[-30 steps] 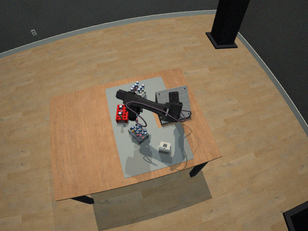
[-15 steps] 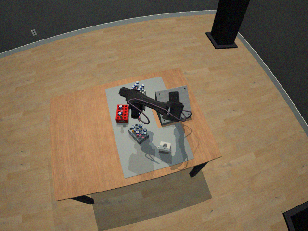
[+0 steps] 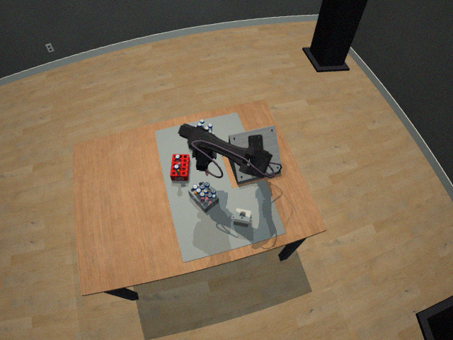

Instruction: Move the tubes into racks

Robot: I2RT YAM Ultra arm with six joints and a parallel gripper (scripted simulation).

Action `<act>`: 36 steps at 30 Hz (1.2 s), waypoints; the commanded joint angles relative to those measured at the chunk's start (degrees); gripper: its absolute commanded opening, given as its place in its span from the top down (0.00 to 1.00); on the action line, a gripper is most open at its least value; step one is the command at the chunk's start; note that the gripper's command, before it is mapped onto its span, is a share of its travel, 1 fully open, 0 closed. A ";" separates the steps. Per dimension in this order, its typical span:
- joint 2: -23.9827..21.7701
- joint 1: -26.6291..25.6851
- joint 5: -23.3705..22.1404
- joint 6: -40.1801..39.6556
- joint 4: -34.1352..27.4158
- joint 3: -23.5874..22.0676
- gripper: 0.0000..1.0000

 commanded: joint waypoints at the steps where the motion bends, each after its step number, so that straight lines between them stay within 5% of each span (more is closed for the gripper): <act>1: 2.36 -1.90 0.87 -1.58 1.38 2.27 1.00; 30: 19.36 -6.41 3.13 -6.23 1.47 15.18 1.00; 36: 17.62 -6.52 2.54 5.44 1.16 15.49 1.00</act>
